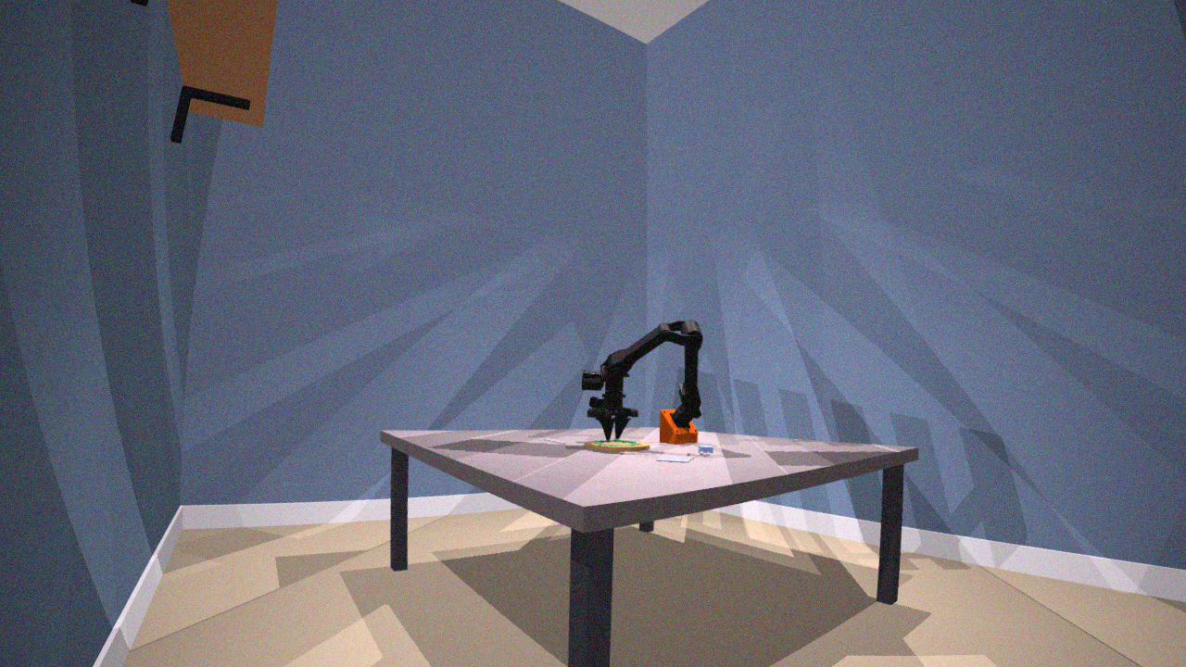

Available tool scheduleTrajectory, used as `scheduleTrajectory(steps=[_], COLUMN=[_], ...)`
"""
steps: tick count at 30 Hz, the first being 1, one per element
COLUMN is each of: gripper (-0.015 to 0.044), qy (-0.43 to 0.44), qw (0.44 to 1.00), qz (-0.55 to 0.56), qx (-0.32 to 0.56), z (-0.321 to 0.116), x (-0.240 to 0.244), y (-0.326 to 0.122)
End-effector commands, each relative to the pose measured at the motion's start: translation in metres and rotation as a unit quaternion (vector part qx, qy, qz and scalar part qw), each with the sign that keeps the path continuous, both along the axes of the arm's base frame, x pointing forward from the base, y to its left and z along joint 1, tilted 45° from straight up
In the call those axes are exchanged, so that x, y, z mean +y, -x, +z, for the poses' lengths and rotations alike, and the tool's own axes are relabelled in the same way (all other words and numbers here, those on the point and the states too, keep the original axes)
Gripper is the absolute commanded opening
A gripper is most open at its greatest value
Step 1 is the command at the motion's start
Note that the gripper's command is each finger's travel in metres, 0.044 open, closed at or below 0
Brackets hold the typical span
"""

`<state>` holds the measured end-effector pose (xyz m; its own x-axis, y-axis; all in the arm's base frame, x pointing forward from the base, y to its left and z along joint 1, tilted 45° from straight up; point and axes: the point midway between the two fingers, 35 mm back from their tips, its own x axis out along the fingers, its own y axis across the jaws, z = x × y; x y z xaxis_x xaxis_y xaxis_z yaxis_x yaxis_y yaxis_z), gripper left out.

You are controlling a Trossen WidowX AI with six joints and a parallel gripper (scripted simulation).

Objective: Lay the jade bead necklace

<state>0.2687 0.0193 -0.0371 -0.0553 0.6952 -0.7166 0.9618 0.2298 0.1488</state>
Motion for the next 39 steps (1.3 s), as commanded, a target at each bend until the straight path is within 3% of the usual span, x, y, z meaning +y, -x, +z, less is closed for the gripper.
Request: scheduleTrajectory(steps=[1,7,28,39], gripper=[0.0289,0.0440,0.0440,0.0151], qy=[0.000,-0.001,-0.001,0.003], qw=[1.000,1.000,1.000,0.998], qz=[0.000,-0.002,-0.002,-0.043], qx=[-0.001,0.004,0.004,0.045], z=[0.000,0.002,0.004,0.032], x=[0.000,-0.001,-0.003,-0.014], y=[0.000,0.001,0.001,0.000])
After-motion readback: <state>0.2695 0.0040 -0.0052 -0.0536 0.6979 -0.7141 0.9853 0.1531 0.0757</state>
